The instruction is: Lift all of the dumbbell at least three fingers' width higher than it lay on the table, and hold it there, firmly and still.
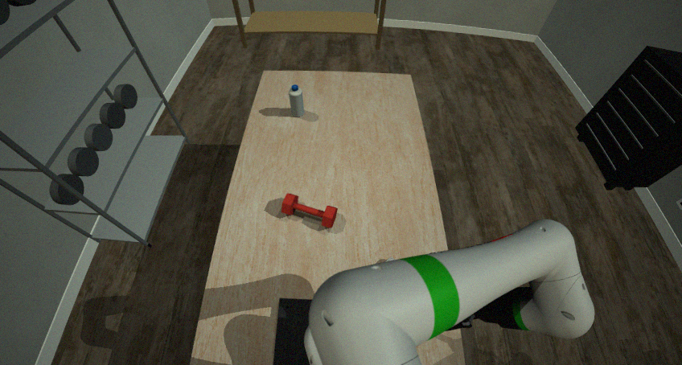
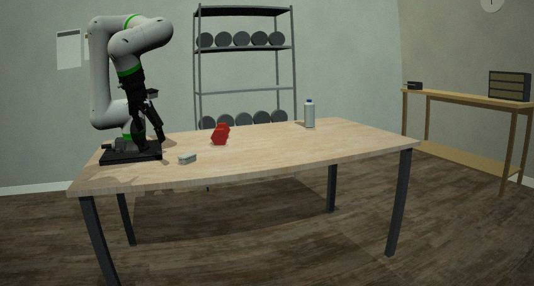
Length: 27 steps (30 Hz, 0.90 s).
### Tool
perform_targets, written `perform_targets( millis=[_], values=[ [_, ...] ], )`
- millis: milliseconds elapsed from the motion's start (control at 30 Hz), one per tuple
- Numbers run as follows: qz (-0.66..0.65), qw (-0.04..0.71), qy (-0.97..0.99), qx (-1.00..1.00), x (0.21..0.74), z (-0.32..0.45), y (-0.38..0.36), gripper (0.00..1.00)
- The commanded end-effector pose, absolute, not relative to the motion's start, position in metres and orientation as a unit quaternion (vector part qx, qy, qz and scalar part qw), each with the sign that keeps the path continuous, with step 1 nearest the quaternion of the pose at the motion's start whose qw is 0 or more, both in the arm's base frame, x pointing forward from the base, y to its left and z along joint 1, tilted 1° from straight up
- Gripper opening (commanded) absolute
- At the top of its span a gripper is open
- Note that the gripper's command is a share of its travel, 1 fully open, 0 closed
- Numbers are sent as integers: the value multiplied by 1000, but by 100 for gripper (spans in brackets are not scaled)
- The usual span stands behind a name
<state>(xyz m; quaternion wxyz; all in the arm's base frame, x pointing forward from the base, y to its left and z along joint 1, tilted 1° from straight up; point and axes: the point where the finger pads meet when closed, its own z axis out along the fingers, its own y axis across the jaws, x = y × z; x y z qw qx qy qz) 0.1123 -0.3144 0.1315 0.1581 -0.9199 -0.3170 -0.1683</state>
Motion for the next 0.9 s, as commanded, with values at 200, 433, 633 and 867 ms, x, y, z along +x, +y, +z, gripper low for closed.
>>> perform_targets(
  millis=[200,433,633,867],
  values=[
    [-168,157,-317,-920,112,132,-315,100],
    [-168,157,-317,-920,112,132,-315,100],
    [-168,157,-318,-920,113,132,-314,100],
    [-156,145,-342,-915,139,131,-282,100]
  ],
)
